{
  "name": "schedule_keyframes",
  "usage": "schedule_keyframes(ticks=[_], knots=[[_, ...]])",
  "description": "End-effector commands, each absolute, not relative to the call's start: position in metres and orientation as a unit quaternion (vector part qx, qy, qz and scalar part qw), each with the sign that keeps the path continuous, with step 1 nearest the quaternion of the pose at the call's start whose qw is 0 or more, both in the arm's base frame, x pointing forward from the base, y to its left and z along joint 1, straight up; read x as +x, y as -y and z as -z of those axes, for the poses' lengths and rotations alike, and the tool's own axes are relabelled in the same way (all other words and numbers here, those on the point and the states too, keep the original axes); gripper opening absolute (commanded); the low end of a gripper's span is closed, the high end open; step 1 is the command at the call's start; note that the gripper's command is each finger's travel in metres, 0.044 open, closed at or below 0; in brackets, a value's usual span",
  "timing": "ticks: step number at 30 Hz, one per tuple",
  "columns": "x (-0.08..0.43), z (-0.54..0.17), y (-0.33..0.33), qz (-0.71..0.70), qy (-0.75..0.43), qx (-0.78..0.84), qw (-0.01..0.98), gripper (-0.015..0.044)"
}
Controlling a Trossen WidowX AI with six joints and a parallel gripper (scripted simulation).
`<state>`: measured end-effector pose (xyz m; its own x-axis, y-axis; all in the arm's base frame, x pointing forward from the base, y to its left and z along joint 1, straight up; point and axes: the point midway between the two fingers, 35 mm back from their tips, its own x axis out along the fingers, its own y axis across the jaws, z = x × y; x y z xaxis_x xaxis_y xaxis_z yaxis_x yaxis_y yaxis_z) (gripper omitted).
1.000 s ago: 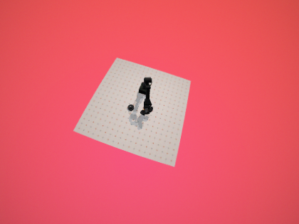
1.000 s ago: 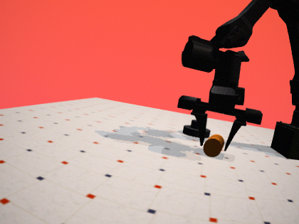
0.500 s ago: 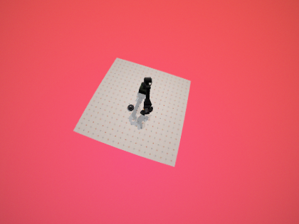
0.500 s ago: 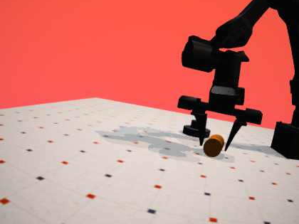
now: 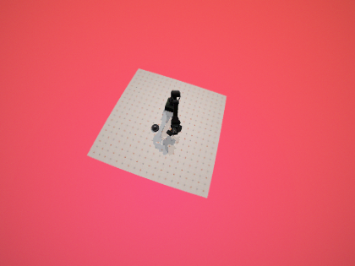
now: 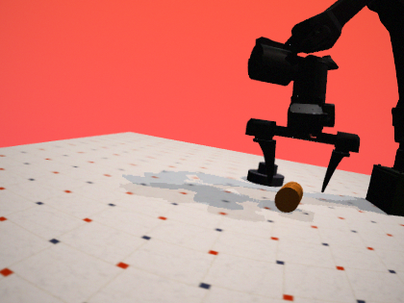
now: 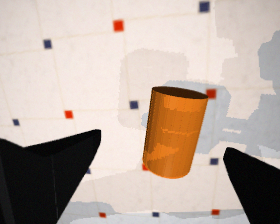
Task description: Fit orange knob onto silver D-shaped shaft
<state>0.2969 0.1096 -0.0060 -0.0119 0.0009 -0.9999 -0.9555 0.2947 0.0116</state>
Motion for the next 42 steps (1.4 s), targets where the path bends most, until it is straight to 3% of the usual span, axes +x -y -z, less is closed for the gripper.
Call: schedule_keyframes(ticks=[1,22,42], knots=[[0.303,-0.03,-0.111,-0.418,-0.558,-0.421,0.58,0.044],[0.306,-0.037,-0.126,-0.382,-0.605,-0.458,0.528,0.044],[0.307,0.004,-0.127,-0.382,-0.605,-0.458,0.528,0.044]])
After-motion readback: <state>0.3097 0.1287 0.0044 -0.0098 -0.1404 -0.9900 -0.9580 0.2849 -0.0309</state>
